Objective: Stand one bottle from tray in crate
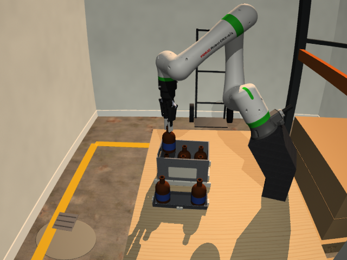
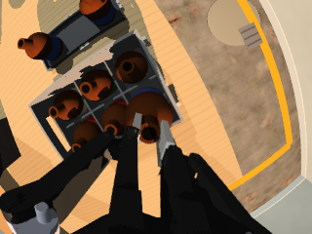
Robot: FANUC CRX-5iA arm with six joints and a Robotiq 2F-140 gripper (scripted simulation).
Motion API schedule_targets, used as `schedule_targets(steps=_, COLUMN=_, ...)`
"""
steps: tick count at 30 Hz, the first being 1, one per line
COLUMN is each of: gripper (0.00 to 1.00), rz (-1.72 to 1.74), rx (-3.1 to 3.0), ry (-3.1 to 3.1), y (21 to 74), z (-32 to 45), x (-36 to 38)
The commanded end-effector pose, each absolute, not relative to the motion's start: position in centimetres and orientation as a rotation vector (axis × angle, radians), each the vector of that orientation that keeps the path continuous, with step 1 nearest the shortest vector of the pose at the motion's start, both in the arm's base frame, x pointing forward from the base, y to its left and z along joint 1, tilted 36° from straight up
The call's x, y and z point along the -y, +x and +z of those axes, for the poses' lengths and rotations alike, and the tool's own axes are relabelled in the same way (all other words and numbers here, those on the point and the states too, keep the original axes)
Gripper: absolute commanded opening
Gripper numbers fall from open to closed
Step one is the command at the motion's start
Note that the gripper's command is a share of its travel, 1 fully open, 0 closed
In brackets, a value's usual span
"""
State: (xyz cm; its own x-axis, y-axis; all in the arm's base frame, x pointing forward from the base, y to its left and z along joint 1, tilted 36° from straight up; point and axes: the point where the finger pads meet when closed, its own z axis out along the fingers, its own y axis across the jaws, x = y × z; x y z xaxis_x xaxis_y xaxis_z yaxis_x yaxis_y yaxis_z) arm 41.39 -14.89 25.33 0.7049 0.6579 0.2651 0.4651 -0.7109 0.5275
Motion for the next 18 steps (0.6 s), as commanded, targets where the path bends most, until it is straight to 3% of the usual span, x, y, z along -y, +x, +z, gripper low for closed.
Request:
schedule_targets(steps=1, gripper=0.0, rz=0.619, rx=-0.867, ry=2.487, y=41.7, z=24.9, x=15.0)
schedule_targets(steps=18, gripper=0.0, rz=0.619, rx=-0.867, ry=2.487, y=42.5, z=23.7, x=15.4)
